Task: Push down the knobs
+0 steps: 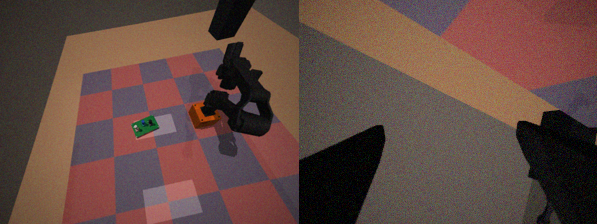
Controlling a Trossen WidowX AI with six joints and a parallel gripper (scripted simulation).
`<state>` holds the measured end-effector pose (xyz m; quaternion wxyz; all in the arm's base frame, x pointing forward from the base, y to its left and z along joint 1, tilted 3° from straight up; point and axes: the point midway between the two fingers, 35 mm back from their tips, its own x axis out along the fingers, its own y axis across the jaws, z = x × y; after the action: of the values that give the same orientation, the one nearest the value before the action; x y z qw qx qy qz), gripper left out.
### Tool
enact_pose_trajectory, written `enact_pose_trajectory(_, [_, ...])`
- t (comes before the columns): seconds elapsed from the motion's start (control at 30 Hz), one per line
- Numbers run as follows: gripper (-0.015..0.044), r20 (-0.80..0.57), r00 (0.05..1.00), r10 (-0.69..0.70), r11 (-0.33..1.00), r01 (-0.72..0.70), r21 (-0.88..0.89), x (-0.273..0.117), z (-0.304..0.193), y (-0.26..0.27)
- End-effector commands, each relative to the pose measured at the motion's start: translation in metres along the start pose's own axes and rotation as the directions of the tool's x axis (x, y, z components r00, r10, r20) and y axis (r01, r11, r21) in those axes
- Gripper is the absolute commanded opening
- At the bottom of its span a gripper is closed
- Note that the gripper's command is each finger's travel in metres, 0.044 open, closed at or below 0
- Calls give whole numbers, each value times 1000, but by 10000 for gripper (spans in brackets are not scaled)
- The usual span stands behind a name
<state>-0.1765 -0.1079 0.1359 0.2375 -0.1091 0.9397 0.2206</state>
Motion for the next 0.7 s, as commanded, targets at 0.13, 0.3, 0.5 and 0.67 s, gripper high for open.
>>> enact_pose_trajectory(0.13, [269,4,995,-102,993,101,68,-9,-11,-25])
enact_pose_trajectory(0.3, [138,23,970,-241,958,235,165,-26,-22,-61])
enact_pose_trajectory(0.5, [0,69,916,-395,890,362,278,-54,-29,-107])
enact_pose_trajectory(0.67, [0,129,851,-509,819,433,378,-87,-27,-147])
